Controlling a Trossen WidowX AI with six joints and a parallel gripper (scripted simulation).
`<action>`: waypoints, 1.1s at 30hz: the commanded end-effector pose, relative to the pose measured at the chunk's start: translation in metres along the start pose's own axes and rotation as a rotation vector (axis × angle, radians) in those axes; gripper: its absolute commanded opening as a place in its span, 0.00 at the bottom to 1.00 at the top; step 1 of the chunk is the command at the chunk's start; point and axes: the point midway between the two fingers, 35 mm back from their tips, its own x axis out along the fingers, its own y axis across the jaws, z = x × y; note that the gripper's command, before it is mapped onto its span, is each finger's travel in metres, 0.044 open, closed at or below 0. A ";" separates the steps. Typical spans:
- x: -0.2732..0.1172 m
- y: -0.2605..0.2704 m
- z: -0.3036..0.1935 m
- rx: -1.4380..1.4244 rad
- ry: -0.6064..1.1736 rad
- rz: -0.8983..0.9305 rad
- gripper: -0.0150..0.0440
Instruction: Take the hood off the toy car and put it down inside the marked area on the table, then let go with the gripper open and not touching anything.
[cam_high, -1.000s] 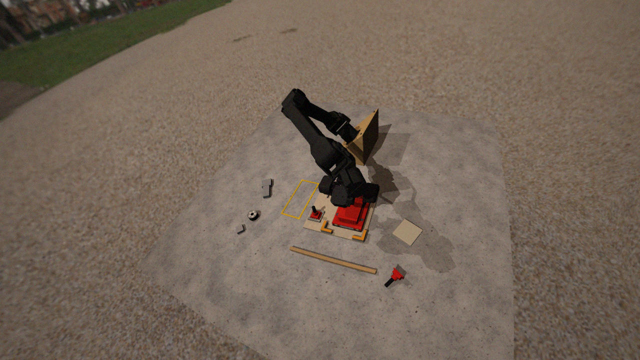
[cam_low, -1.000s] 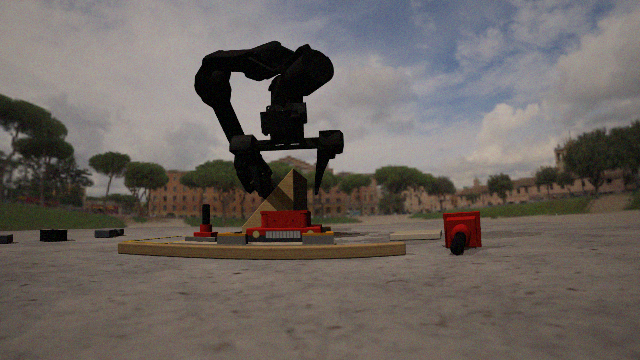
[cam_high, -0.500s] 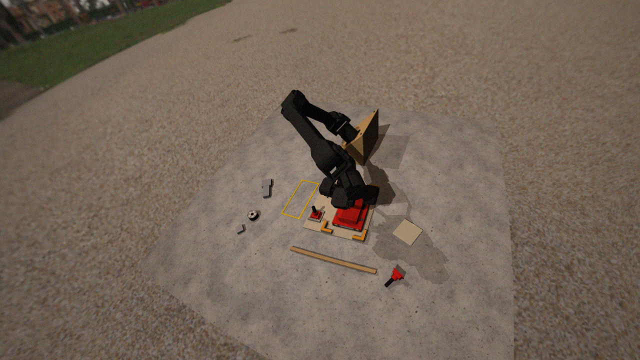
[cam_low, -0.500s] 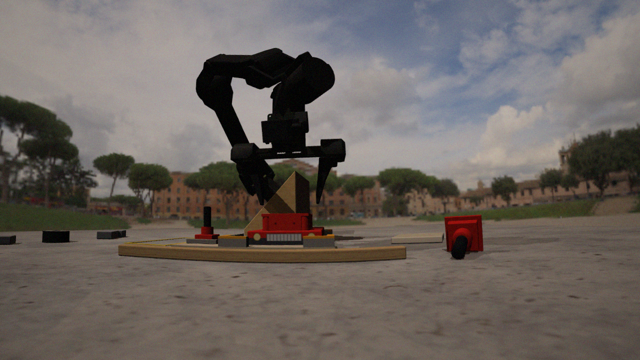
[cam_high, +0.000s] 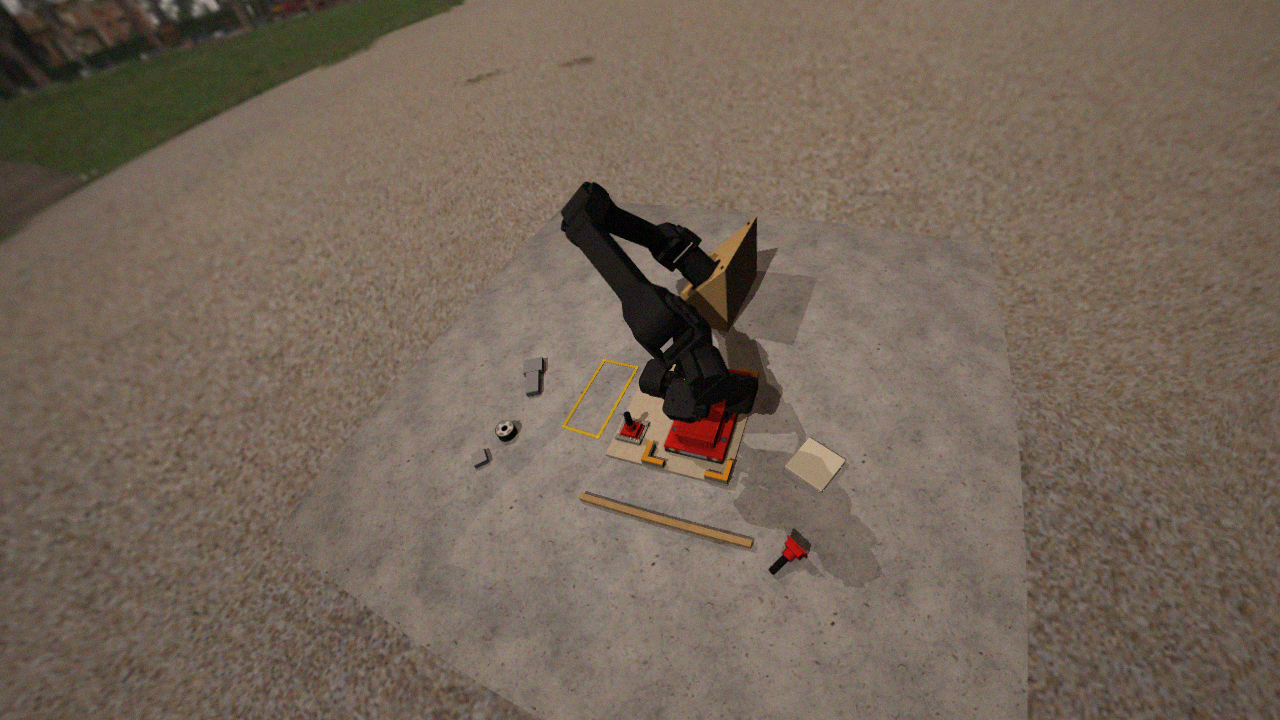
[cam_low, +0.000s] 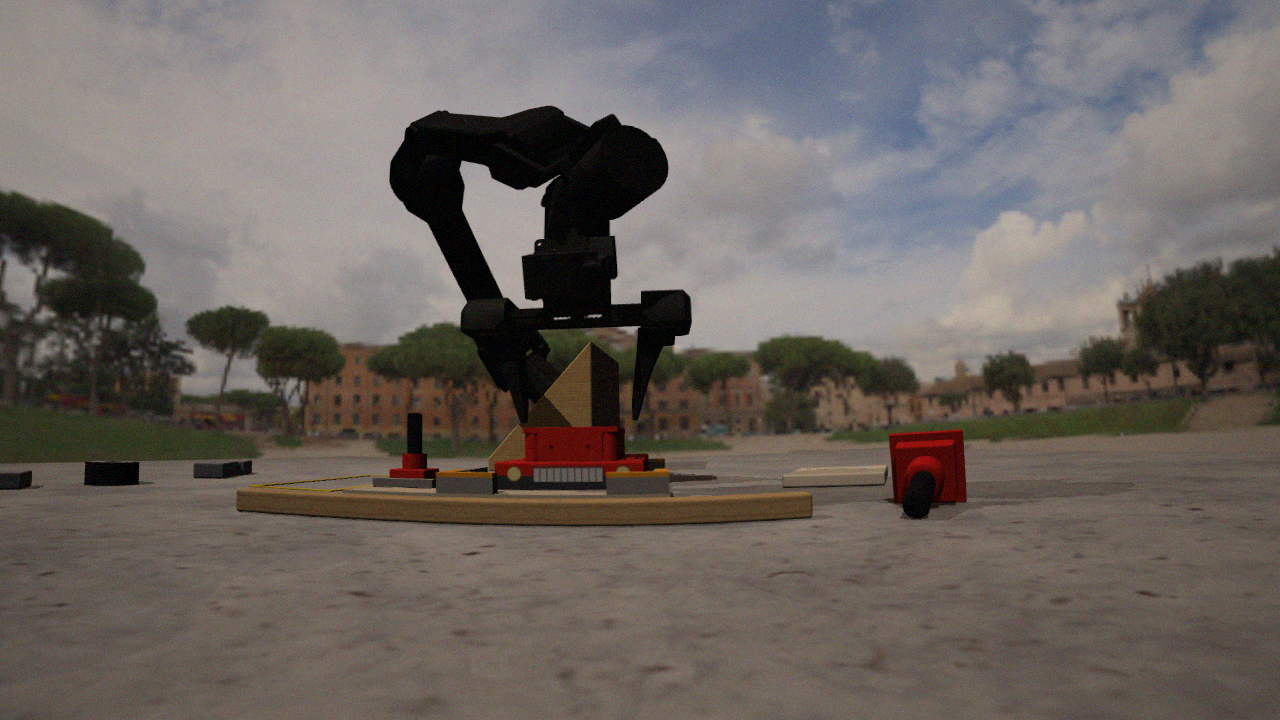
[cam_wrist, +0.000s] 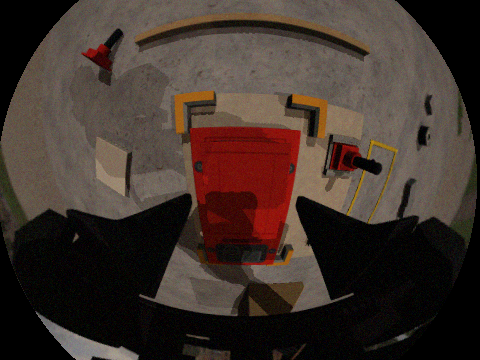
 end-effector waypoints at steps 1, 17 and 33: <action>0.004 0.000 -0.003 -0.010 0.004 -0.007 1.00; 0.010 -0.001 -0.003 -0.010 0.004 -0.007 1.00; 0.018 -0.001 -0.003 -0.010 0.004 -0.007 1.00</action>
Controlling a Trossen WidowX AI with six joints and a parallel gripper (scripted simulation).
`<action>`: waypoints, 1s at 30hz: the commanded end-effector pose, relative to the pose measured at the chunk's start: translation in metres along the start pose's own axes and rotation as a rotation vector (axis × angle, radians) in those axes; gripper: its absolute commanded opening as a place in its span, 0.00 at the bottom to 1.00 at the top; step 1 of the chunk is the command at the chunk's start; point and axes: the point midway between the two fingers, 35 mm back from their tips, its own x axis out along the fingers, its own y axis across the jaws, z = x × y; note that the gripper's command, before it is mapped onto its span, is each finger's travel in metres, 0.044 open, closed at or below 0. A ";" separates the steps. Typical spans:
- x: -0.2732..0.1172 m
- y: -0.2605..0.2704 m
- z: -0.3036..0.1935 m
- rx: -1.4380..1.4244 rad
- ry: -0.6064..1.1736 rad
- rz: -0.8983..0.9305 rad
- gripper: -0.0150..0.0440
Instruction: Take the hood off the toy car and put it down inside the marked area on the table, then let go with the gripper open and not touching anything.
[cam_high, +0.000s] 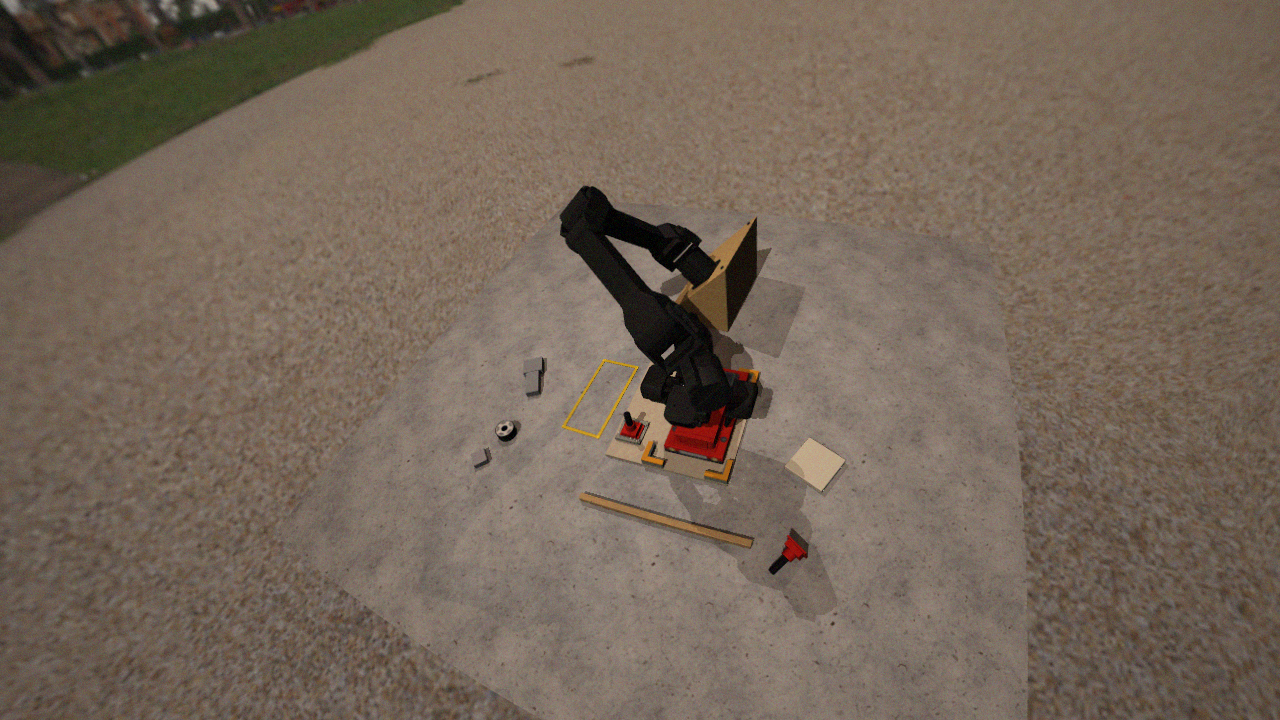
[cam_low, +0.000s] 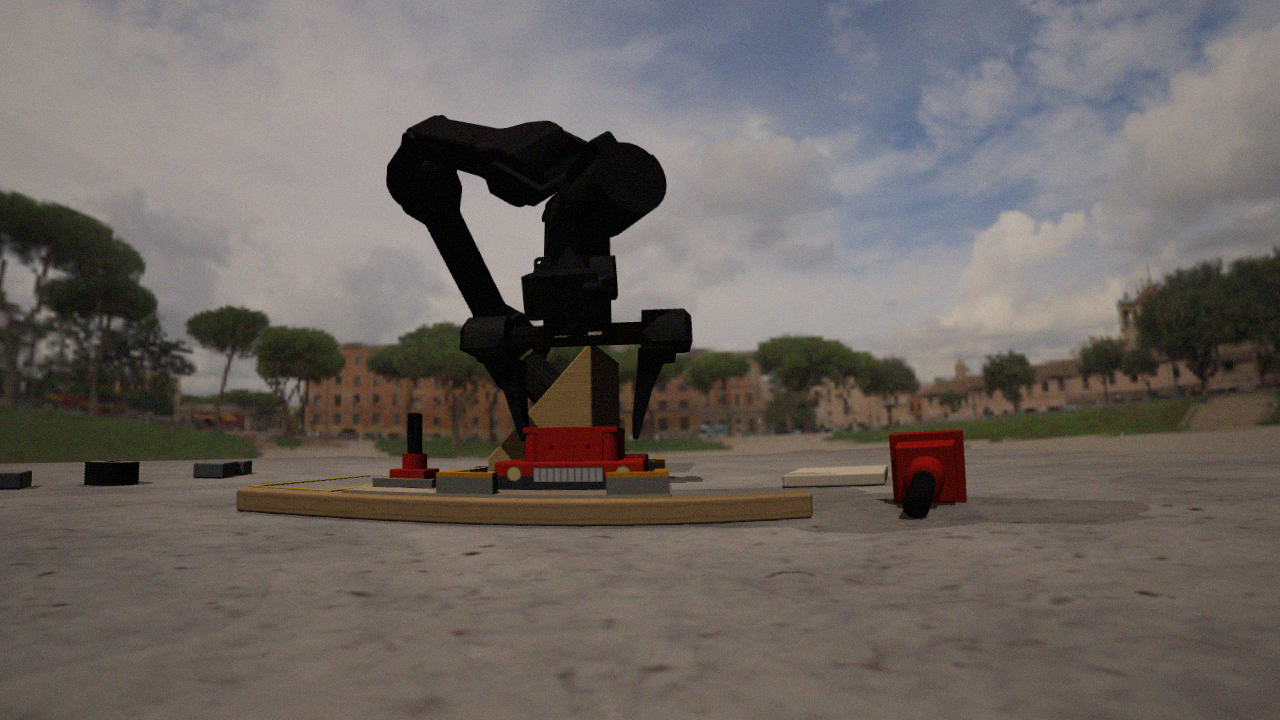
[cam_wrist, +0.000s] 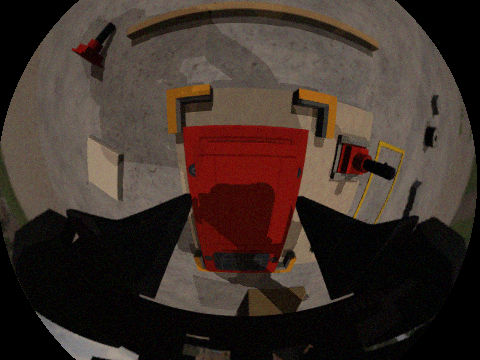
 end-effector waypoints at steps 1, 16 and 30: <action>0.003 0.000 -0.002 -0.008 0.003 -0.005 1.00; 0.006 0.000 0.000 0.000 0.000 0.000 0.86; 0.004 0.000 0.000 0.000 0.000 0.000 0.53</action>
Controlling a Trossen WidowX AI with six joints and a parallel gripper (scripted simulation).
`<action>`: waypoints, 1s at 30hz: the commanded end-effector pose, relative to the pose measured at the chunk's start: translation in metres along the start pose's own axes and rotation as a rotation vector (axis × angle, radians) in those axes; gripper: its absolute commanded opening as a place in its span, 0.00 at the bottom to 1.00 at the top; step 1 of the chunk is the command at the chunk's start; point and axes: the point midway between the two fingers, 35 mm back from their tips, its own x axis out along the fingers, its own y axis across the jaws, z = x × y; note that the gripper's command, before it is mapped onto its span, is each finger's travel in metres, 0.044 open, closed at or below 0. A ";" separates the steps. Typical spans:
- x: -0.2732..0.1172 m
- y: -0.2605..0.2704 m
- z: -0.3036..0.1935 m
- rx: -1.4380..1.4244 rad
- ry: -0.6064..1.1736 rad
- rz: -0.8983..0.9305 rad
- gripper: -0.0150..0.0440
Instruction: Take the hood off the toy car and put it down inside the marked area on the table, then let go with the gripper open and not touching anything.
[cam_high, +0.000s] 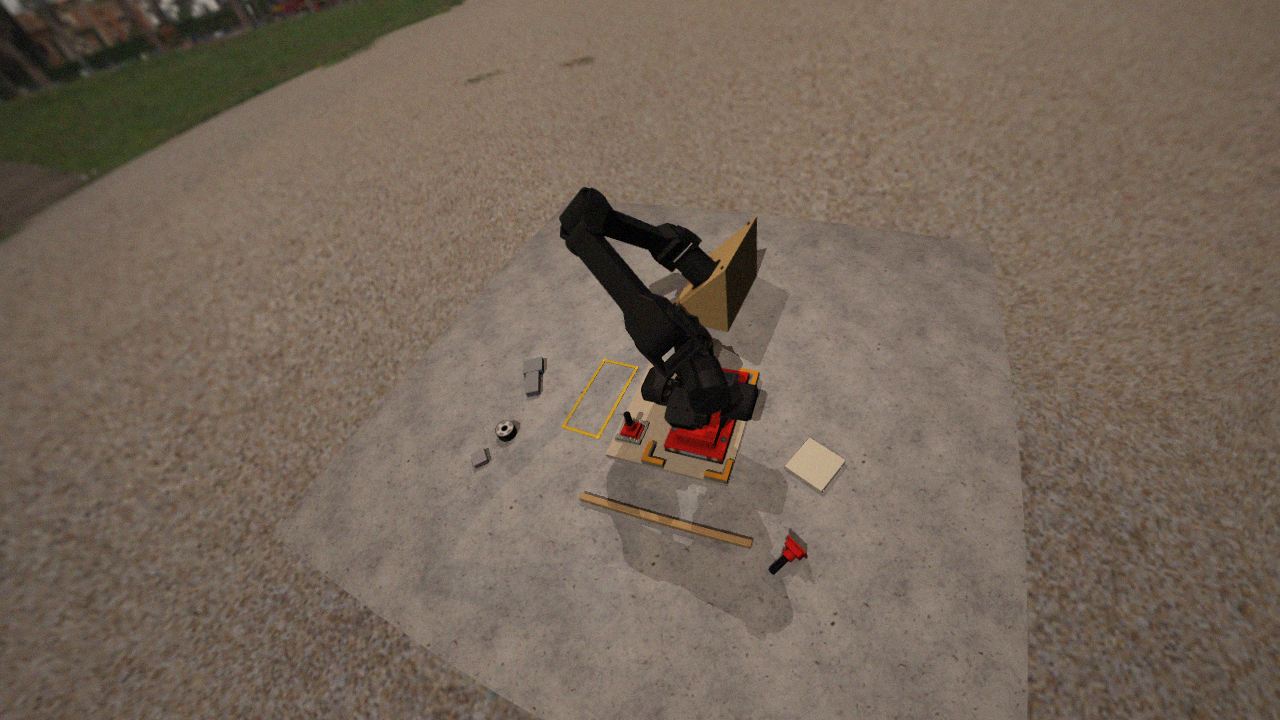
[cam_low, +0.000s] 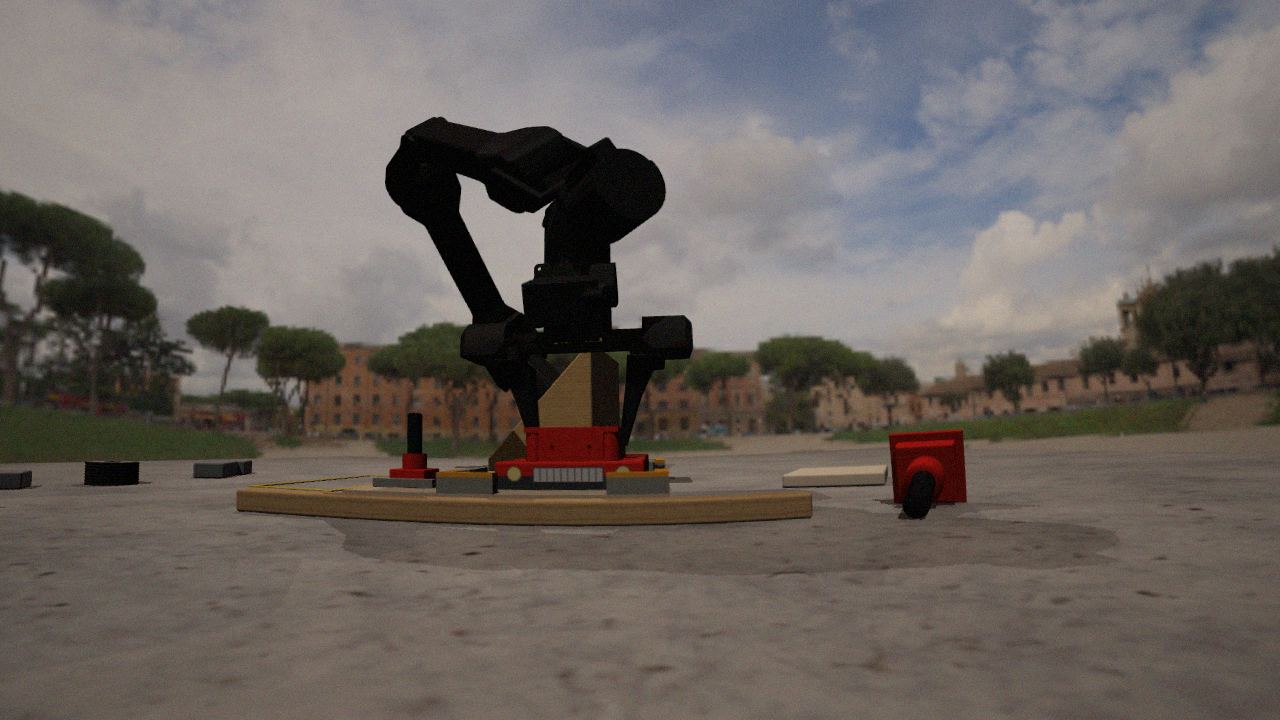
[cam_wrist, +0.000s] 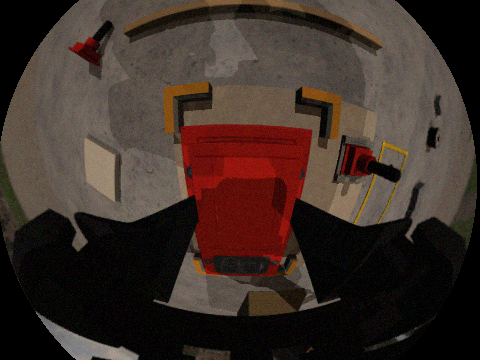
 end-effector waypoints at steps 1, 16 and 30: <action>-0.002 0.000 0.000 0.002 0.000 -0.001 0.49; -0.012 0.000 0.001 0.001 0.000 0.001 0.25; -0.021 0.000 0.000 0.001 0.000 0.001 0.25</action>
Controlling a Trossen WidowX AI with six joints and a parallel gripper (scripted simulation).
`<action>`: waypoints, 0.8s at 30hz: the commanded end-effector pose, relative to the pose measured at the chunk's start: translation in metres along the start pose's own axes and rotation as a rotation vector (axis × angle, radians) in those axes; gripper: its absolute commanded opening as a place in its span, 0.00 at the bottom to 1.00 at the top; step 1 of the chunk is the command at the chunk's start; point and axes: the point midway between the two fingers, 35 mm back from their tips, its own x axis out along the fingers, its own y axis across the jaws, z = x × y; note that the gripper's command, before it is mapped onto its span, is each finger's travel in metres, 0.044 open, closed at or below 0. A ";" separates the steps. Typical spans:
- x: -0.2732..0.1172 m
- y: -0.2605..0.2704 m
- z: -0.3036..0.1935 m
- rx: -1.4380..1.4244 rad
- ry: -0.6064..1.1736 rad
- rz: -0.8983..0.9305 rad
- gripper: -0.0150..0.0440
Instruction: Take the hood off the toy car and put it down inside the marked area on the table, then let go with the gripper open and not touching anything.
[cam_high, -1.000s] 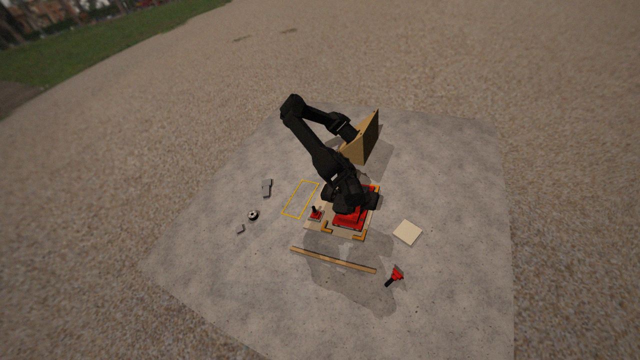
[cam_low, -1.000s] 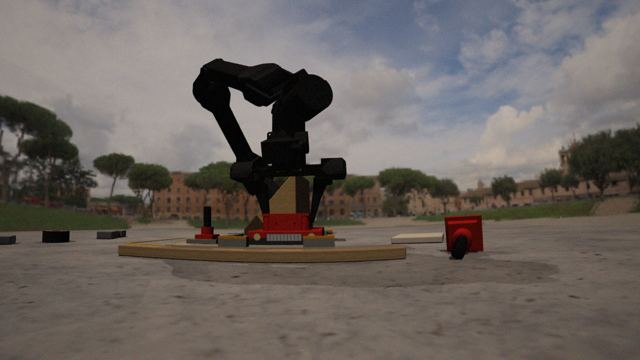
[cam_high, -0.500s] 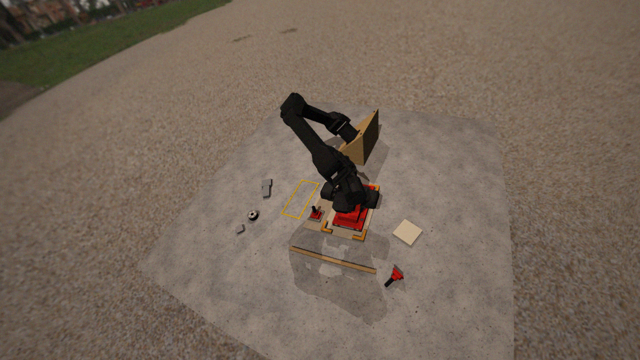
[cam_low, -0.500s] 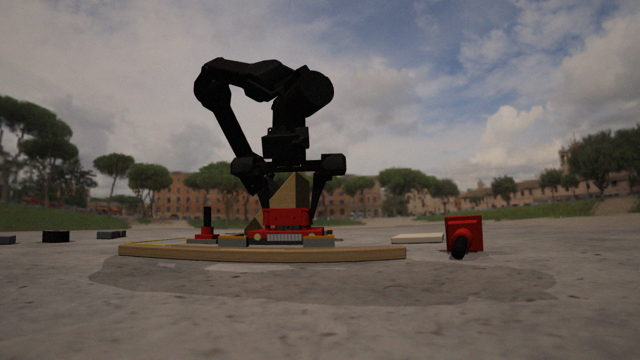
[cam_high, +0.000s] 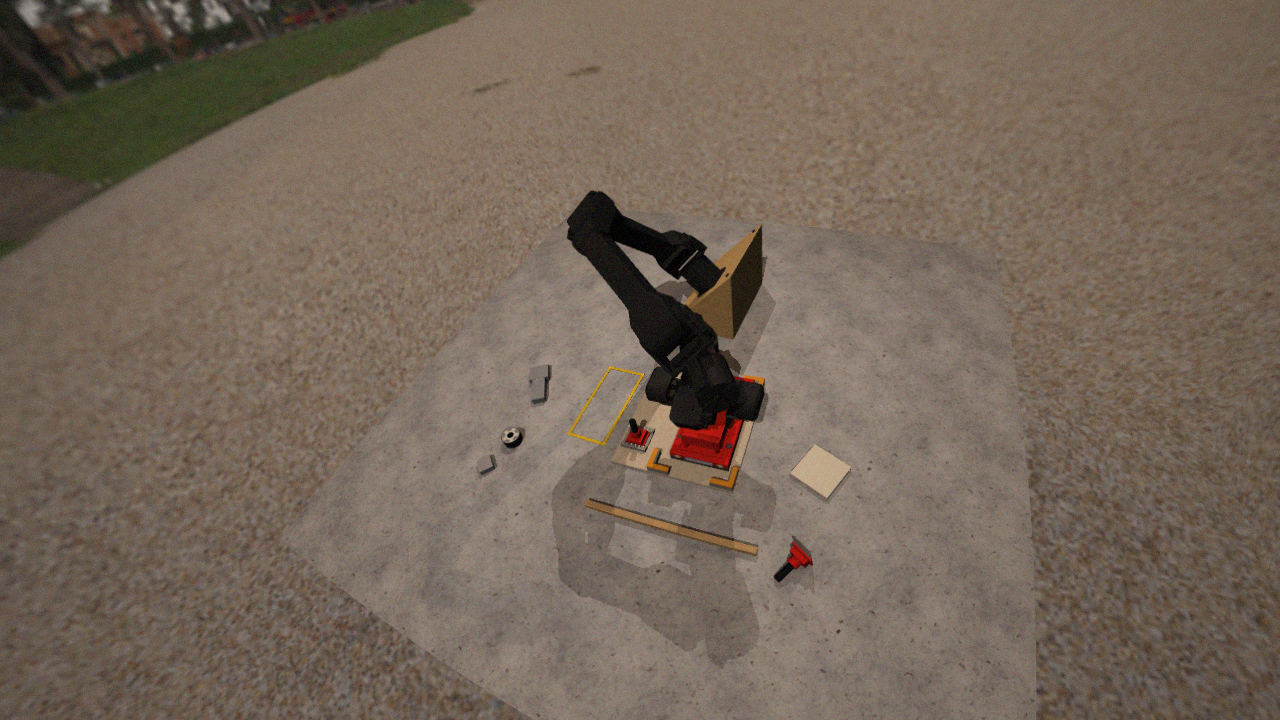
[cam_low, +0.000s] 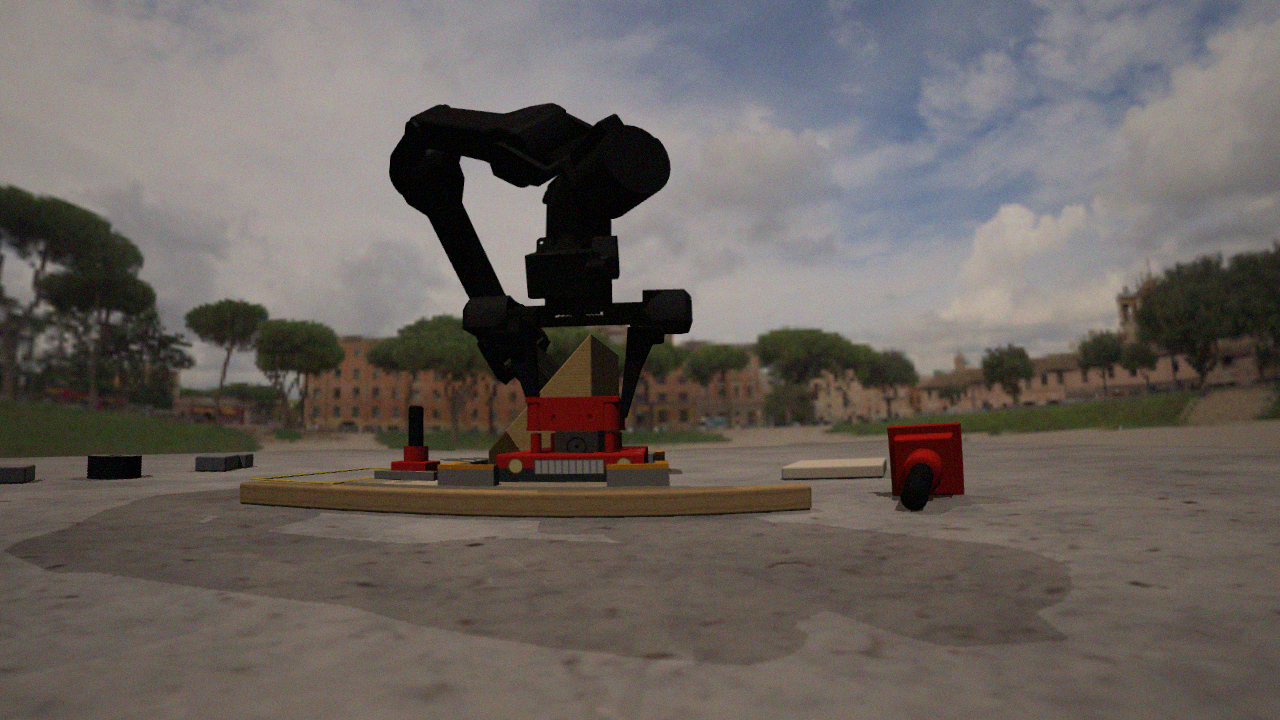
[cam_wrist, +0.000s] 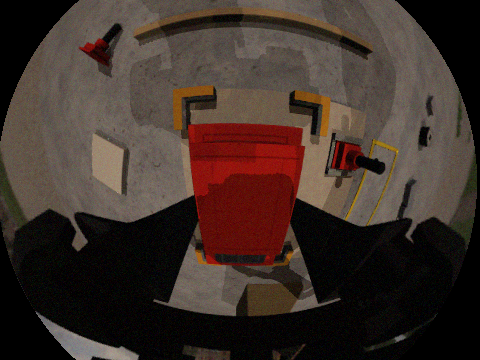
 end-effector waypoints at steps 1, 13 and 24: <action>-0.004 0.000 0.002 0.009 -0.003 0.006 0.25; -0.014 0.001 0.002 0.008 -0.003 0.007 0.25; -0.055 0.001 0.002 0.008 -0.003 0.009 0.25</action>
